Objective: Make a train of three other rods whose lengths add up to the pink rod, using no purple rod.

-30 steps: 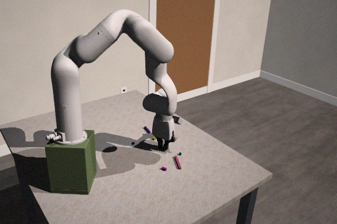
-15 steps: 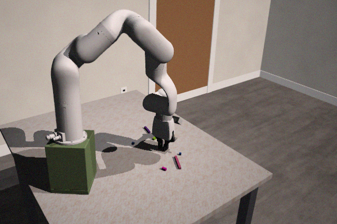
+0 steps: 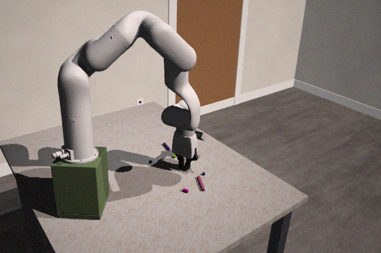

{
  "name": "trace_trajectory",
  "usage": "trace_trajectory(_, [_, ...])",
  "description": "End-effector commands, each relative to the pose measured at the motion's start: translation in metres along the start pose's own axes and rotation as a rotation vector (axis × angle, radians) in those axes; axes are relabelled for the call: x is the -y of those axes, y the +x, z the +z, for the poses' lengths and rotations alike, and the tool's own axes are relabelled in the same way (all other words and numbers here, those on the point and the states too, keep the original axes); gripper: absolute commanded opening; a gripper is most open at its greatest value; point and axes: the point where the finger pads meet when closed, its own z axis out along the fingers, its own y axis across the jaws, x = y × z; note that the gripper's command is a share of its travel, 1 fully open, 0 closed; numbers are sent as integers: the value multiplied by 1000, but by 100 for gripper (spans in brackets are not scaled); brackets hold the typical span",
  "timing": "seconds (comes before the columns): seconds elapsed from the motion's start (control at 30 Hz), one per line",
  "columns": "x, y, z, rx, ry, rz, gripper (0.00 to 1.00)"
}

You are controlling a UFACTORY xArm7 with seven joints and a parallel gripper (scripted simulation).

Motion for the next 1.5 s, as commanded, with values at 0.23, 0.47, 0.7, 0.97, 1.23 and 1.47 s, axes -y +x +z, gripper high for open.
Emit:
trace_trajectory(0.23, [-1,1,-1,-3,-2,0,4])
trace_trajectory(0.47, [-1,1,-1,-3,-2,0,4])
trace_trajectory(0.7, [-1,1,-1,-3,-2,0,4])
trace_trajectory(0.97, [-1,1,-1,-3,-2,0,4])
trace_trajectory(1.23, [-1,1,-5,-3,-2,0,4])
trace_trajectory(1.47, [-1,1,-45,-3,-2,0,4])
